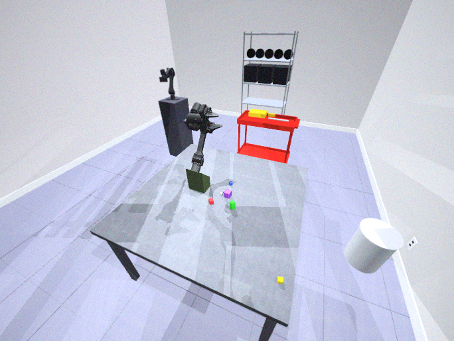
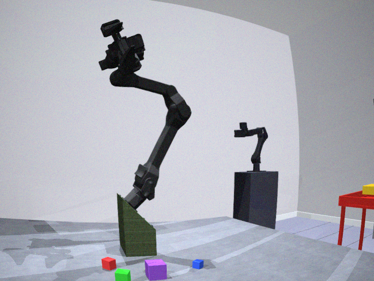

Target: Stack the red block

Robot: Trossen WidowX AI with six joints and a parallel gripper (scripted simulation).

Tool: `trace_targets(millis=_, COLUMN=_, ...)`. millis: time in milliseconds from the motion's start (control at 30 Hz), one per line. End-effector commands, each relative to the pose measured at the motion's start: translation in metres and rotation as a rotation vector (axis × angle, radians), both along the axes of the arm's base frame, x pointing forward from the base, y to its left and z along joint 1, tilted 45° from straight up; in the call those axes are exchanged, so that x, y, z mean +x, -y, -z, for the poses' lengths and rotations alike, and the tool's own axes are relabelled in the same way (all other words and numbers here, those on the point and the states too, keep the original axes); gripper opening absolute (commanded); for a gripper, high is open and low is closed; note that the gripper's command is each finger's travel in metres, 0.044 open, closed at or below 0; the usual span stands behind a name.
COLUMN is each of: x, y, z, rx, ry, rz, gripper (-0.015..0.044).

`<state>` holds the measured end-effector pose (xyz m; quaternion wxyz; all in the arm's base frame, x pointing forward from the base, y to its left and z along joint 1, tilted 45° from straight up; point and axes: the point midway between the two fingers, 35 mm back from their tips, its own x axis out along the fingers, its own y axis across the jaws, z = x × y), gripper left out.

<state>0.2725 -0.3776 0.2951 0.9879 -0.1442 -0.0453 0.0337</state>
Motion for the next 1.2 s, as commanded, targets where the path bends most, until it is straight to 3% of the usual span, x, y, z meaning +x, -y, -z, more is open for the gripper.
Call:
trace_targets(millis=0, x=0.001, y=0.000, z=0.002, rx=0.004, ry=-0.002, rz=0.001, gripper=0.0426)
trace_targets(millis=300, x=0.064, y=-0.024, z=0.119, rx=0.150, ry=-0.188, rz=0.010, gripper=0.0440)
trace_targets(millis=633, x=0.088, y=-0.119, z=0.267, rx=0.208, ry=-0.592, rz=-0.114, gripper=0.0440)
trace_targets(millis=900, x=0.049, y=-0.224, z=0.356, rx=0.173, ry=-0.955, rz=-0.375, gripper=0.0440)
trace_targets(millis=1167, x=-0.043, y=-0.330, z=0.395, rx=0.108, ry=-1.290, rz=-0.823, gripper=0.0440)
